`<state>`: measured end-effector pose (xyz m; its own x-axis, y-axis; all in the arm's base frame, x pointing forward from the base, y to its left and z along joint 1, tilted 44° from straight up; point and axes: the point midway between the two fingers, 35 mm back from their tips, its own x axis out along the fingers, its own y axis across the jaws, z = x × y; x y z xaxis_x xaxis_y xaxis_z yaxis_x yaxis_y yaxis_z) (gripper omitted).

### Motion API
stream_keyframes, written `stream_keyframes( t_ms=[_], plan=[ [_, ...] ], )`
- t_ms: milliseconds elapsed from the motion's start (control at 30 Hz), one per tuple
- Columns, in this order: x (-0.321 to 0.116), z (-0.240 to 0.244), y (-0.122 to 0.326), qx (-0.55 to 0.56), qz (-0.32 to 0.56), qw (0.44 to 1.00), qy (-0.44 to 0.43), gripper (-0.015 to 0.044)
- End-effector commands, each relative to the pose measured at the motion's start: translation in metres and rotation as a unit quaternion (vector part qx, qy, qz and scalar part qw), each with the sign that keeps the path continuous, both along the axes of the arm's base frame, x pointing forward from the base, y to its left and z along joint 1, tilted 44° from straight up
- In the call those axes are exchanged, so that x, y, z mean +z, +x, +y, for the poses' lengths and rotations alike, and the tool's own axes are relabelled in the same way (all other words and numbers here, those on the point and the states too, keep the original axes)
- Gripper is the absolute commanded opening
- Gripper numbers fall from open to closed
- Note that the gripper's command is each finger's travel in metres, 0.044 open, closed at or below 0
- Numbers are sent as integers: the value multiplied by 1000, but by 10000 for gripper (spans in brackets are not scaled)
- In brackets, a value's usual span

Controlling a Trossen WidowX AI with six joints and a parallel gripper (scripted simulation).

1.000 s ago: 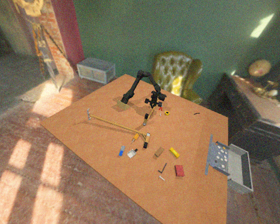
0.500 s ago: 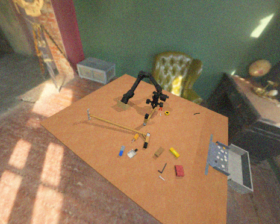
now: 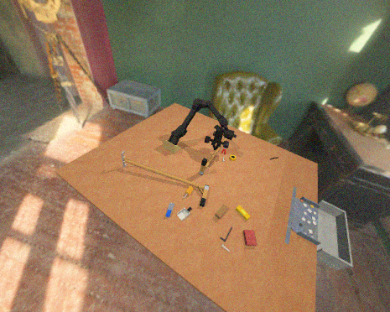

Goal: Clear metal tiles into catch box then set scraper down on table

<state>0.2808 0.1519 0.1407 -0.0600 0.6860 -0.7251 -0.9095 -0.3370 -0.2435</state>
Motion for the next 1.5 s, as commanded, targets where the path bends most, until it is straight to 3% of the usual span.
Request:
stream_keyframes(
  t_ms=[0, 567, 1000, 1467],
  plan=[
    [10, -10, 3, 2, -3, 1000, -1, 0],
    [56, -54, 3, 2, -2, 1000, 1, 0],
    [59, -71, -35, -73, 77, 994, -5, 0],
    [45, -58, -33, -77, 80, 994, -8, 0]
  ],
)
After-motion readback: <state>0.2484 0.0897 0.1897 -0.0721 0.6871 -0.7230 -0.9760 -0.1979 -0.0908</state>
